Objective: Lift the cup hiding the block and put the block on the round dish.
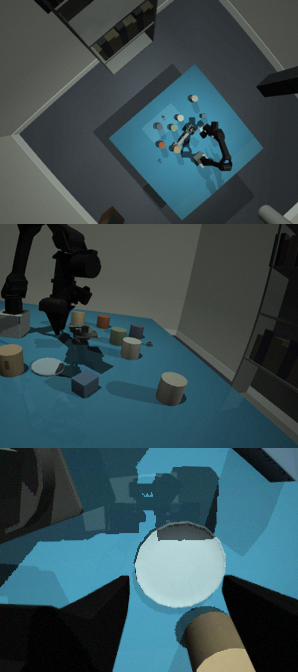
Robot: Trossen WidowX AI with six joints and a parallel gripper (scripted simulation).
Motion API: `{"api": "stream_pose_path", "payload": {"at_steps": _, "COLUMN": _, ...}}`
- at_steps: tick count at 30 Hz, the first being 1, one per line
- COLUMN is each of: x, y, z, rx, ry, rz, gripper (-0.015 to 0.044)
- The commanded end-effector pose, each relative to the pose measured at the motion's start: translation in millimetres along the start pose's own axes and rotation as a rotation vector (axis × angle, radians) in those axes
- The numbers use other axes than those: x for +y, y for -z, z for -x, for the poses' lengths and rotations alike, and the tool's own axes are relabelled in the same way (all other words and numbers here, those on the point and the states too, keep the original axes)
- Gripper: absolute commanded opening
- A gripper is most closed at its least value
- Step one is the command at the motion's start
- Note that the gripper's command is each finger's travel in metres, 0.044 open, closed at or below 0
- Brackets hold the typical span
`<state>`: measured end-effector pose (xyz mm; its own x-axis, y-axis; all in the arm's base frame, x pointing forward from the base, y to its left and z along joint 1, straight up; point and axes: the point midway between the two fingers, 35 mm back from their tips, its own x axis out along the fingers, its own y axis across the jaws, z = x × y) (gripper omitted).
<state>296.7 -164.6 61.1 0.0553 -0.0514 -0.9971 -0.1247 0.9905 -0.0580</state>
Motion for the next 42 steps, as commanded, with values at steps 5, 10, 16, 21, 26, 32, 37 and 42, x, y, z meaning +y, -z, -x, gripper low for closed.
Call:
{"api": "stream_pose_path", "payload": {"at_steps": 5, "x": 21.2, "y": -18.3, "z": 5.0, "rx": -0.001, "ry": -0.015, "rz": 0.251, "gripper": 0.026}}
{"api": "stream_pose_path", "payload": {"at_steps": 10, "x": 36.5, "y": -29.6, "z": 8.7, "rx": -0.002, "ry": -0.022, "rz": 0.424, "gripper": 0.026}}
{"api": "stream_pose_path", "payload": {"at_steps": 16, "x": 55.8, "y": -42.0, "z": 13.3, "rx": -0.004, "ry": -0.03, "rz": 0.632, "gripper": 0.026}}
{"api": "stream_pose_path", "payload": {"at_steps": 21, "x": 72.7, "y": -51.3, "z": 17.2, "rx": -0.006, "ry": -0.037, "rz": 0.805, "gripper": 0.026}}
{"api": "stream_pose_path", "payload": {"at_steps": 26, "x": 89.5, "y": -59.4, "z": 21.1, "rx": -0.009, "ry": -0.044, "rz": 0.972, "gripper": 0.026}}
{"api": "stream_pose_path", "payload": {"at_steps": 32, "x": 109.0, "y": -67.3, "z": 25.6, "rx": -0.012, "ry": -0.051, "rz": 1.16, "gripper": 0.026}}
{"api": "stream_pose_path", "payload": {"at_steps": 37, "x": 113.4, "y": -68.9, "z": 26.6, "rx": -0.012, "ry": -0.053, "rz": 1.203, "gripper": 0.026}}
{"api": "stream_pose_path", "payload": {"at_steps": 42, "x": 114.1, "y": -68.6, "z": 12.8, "rx": -0.012, "ry": -0.053, "rz": 1.203, "gripper": 0.026}}
